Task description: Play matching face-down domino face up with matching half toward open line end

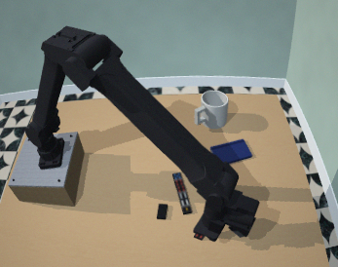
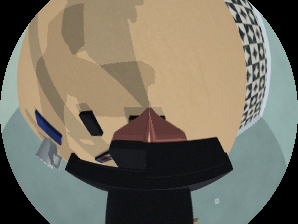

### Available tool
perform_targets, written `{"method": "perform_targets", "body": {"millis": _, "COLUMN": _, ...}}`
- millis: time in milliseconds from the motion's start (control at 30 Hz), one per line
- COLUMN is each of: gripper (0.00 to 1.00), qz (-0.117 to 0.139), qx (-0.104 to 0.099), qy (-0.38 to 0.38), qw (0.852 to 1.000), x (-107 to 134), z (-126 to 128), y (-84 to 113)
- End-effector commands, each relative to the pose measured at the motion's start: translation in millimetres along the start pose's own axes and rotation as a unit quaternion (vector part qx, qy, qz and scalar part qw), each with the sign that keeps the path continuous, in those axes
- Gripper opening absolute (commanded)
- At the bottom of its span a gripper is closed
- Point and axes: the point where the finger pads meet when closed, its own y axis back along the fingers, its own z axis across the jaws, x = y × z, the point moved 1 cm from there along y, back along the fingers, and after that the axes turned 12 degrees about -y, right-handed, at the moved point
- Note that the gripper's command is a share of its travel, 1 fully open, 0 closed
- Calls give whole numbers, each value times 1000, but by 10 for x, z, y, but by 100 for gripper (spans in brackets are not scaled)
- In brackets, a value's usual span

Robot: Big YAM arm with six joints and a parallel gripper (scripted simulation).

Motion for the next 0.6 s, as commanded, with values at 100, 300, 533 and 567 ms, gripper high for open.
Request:
{"method": "perform_targets", "body": {"millis": 100, "gripper": 0, "qz": -35, "qx": -12, "qy": -2, "qw": 999, "x": -172, "z": 89, "y": 295}}
{"method": "perform_targets", "body": {"millis": 300, "gripper": 0, "qz": -38, "qx": -13, "qy": -3, "qw": 999, "x": -187, "z": 98, "y": 323}}
{"method": "perform_targets", "body": {"millis": 533, "gripper": 0, "qz": -27, "qx": -9, "qy": -1, "qw": 1000, "x": -132, "z": 73, "y": 238}}
{"method": "perform_targets", "body": {"millis": 567, "gripper": 0, "qz": -30, "qx": -10, "qy": -1, "qw": 1000, "x": -148, "z": 84, "y": 263}}
